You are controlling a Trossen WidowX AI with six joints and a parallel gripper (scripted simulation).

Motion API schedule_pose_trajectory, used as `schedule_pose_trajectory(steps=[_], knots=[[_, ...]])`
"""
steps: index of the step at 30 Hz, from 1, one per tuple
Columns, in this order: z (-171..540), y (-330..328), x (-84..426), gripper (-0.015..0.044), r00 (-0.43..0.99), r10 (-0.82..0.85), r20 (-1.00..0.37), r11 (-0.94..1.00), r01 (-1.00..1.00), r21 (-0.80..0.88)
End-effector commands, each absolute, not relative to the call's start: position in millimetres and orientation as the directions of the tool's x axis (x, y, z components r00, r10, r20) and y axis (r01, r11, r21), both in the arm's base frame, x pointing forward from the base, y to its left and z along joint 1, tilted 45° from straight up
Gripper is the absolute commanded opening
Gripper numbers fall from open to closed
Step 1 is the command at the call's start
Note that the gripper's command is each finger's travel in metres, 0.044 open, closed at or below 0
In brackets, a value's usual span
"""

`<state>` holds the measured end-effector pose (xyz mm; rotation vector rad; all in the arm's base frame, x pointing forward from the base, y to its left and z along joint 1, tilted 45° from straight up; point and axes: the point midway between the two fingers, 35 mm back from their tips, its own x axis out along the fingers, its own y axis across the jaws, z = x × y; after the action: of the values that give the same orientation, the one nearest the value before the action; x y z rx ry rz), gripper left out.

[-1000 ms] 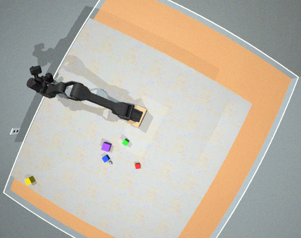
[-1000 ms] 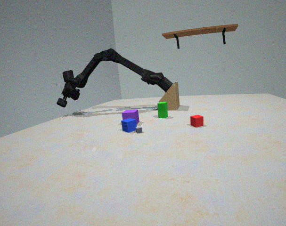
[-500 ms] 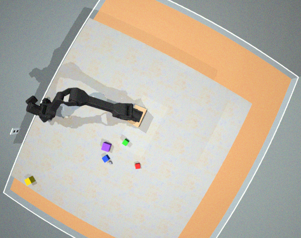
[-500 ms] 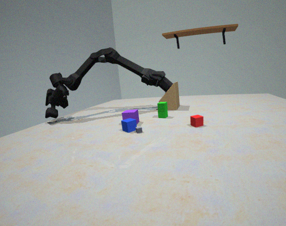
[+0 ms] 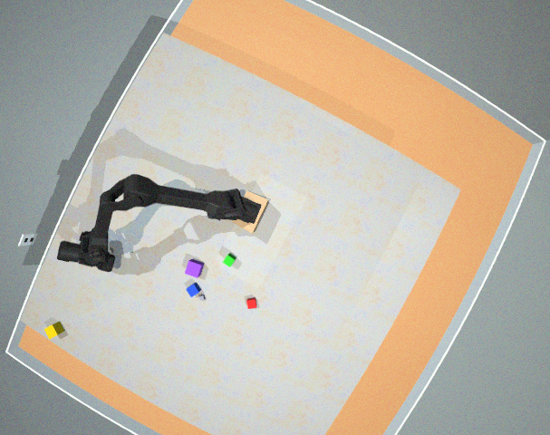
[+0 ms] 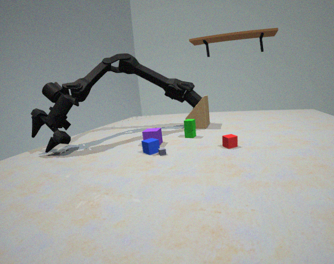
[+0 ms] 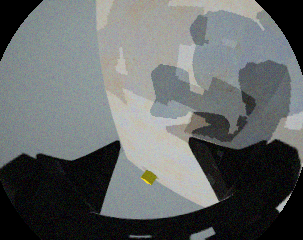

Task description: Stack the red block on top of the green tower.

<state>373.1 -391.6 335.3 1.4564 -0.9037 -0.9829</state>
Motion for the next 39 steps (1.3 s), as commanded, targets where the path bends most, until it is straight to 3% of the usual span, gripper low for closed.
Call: schedule_pose_trajectory(steps=[1, 7, 13, 21, 29, 39], knots=[[295, -359, 409, 0.044, 0.421, -0.885, -0.199, -0.125, 0.197, 0.972], [232, -299, 455, 0.044, 0.482, -0.796, -0.365, -0.083, 0.512, 0.855], [161, -227, 483, 0.044, 0.484, -0.691, -0.537, 0.062, 0.78, 0.623], [77, -127, 485, 0.044, 0.404, -0.572, -0.714, 0.372, 0.904, 0.213], [10, -36, 453, 0.044, 0.261, -0.515, -0.816, 0.677, 0.708, -0.201], [-47, 49, 381, 0.044, 0.068, -0.559, -0.826, 0.827, 0.117, -0.55]])
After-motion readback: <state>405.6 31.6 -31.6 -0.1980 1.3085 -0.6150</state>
